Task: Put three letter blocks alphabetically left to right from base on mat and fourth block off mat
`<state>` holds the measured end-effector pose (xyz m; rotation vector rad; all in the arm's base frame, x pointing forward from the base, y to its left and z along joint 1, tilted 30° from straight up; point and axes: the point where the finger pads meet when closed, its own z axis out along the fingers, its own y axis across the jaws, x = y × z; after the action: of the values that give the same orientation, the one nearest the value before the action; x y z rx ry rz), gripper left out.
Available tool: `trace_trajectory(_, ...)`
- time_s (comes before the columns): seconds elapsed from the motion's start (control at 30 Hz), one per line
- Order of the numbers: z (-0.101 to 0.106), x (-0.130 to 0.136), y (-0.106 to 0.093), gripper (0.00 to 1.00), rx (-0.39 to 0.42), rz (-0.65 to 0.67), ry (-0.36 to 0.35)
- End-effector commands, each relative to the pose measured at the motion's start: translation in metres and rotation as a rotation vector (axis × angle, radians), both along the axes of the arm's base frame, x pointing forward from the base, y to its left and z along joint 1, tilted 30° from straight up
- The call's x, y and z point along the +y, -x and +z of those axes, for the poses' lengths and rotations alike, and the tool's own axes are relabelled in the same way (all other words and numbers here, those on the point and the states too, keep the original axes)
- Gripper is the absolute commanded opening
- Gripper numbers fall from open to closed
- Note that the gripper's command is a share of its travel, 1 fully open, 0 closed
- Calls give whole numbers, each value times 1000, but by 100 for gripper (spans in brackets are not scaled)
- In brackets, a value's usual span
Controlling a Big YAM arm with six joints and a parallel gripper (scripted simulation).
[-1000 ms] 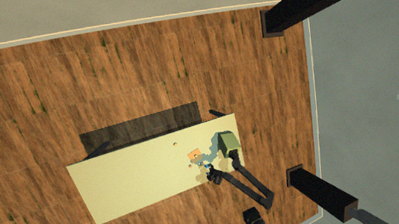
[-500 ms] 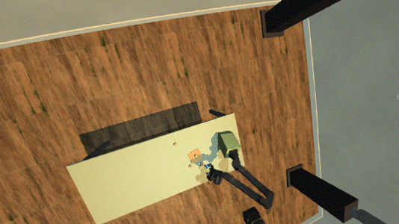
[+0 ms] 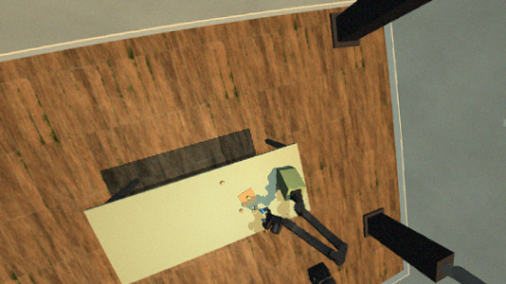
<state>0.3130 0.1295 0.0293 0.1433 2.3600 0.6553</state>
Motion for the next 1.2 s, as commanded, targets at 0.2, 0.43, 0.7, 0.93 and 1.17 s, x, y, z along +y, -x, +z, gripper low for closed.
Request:
trace_trajectory(0.2,13,7,-11,100,-38,1,-18)
trace_trajectory(0.43,21,-2,-76,100,-48,-9,-4)
trace_trajectory(0.7,16,-17,-155,100,-36,-11,1)
trace_trajectory(0.93,28,-6,-153,100,-63,12,-2)
trace_trajectory(1.17,21,-7,-150,100,-53,12,-1)
